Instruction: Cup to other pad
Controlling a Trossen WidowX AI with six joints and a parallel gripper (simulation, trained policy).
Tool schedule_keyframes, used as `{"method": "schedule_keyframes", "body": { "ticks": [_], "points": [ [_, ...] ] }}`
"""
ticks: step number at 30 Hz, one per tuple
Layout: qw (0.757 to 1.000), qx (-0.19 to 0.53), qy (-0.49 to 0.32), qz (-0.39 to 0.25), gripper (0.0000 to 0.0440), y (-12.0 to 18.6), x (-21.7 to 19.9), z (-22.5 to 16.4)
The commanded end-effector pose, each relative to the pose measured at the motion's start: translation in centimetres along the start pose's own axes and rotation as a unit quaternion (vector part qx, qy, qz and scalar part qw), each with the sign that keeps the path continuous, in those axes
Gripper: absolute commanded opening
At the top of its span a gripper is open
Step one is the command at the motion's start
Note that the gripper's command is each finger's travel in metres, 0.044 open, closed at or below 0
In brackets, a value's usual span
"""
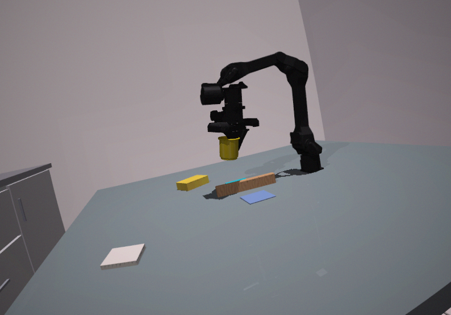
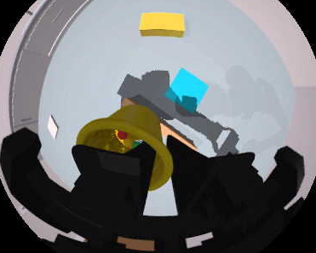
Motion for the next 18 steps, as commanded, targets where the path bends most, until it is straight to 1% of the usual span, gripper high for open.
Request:
{"method": "schedule_keyframes", "body": {
  "ticks": [1,18],
  "points": [
    [1.000,-0.014,-0.018,0.006,0.0000,0.0,-0.7,1.3],
    [0.996,-0.034,-0.079,0.004,0.0000,-1.8,-3.6,4.5]
  ]
}}
Point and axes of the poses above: the point midway between the two fingers, 35 mm back from their tips, its own y axis back along the fingers, its own x axis across the jaws, z = x × y, the point moved 2 cm from there along y, back along the fingers, and after that the axes turned 14 degrees about y, right-handed, at the moved point
